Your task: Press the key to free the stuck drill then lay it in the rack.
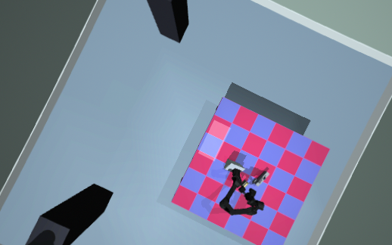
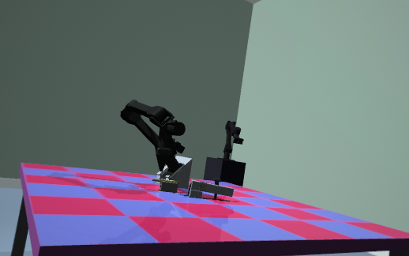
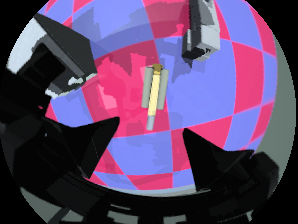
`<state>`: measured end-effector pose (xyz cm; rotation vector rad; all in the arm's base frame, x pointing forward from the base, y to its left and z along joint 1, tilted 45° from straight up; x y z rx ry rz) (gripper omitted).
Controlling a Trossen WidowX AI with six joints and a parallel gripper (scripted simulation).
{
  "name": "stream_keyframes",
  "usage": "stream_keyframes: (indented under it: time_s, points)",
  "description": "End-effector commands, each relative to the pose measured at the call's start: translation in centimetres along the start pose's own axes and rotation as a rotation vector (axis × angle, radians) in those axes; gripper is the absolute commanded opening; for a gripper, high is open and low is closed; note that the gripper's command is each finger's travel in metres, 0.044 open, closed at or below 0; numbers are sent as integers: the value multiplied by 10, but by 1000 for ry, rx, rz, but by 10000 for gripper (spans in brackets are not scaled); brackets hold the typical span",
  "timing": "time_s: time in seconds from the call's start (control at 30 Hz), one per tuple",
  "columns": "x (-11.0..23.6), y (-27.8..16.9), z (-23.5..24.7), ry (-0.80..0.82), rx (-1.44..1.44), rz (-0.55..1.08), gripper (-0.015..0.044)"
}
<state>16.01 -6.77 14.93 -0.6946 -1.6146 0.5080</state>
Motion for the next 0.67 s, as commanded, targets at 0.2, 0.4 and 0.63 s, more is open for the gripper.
stream_keyframes:
  time_s: [0.2, 0.4, 0.63]
  points:
    - [17, 24, -77, -131, -1154, -627, 440]
    - [55, 1, -126, -141, -1660, -1118, 440]
    - [93, -29, -148, -99, -1877, -1535, 440]
Point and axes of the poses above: the point midway between the two fingers, 35 mm back from their tips, its own x axis back along the fingers, its own z axis across the jaws, y = z × x, the point moved 2 cm from there along x, back along the fingers, and after that the axes turned 14 degrees about x, right-handed, at the moved point
